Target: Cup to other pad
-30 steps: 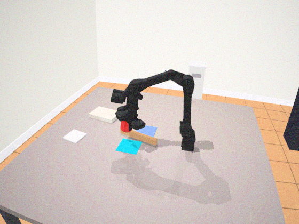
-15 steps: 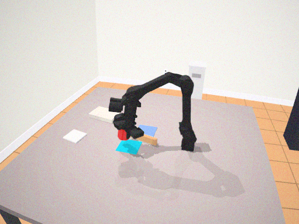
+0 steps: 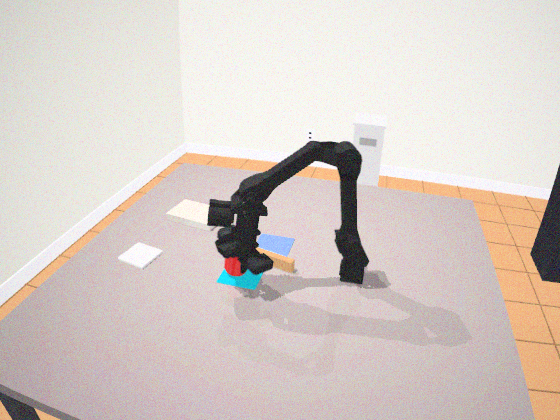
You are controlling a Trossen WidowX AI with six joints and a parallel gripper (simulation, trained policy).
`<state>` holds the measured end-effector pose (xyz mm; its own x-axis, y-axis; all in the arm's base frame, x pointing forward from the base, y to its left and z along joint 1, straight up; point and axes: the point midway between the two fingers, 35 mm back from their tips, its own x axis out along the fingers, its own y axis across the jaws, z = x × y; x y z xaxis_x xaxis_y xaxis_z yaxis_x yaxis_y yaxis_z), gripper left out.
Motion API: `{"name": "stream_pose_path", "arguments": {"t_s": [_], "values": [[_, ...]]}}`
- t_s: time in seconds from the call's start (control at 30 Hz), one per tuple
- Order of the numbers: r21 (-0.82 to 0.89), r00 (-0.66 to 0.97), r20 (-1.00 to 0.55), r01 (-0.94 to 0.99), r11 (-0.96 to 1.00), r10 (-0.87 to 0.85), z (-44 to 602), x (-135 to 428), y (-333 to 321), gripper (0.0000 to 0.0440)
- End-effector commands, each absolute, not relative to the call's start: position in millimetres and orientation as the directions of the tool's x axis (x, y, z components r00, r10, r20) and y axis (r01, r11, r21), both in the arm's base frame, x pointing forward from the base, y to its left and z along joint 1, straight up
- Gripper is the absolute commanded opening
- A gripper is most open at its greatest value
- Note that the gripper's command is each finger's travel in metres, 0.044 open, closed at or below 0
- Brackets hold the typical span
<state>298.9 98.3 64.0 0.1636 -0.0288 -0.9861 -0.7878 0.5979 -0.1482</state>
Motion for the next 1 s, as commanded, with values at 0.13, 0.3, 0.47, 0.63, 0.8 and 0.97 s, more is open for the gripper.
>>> {"name": "stream_pose_path", "arguments": {"t_s": [0.13, 0.3, 0.47, 0.63, 0.8, 0.97], "values": [[-0.162, 0.195, -0.981, -0.771, 0.615, -0.014, 63, 301, 98, 0.0111], [-0.165, 0.226, -0.974, -0.767, 0.62, 0.021, 72, 303, 101, 0.0141], [-0.156, 0.234, -0.971, -0.771, 0.618, 0.046, 79, 297, 101, 0.0163], [-0.154, 0.248, -0.966, -0.772, 0.616, 0.07, 87, 292, 100, 0.0186], [-0.156, 0.269, -0.959, -0.771, 0.617, 0.093, 98, 289, 100, 0.0215], [-0.165, 0.296, -0.948, -0.766, 0.621, 0.113, 111, 287, 100, 0.0246]]}}
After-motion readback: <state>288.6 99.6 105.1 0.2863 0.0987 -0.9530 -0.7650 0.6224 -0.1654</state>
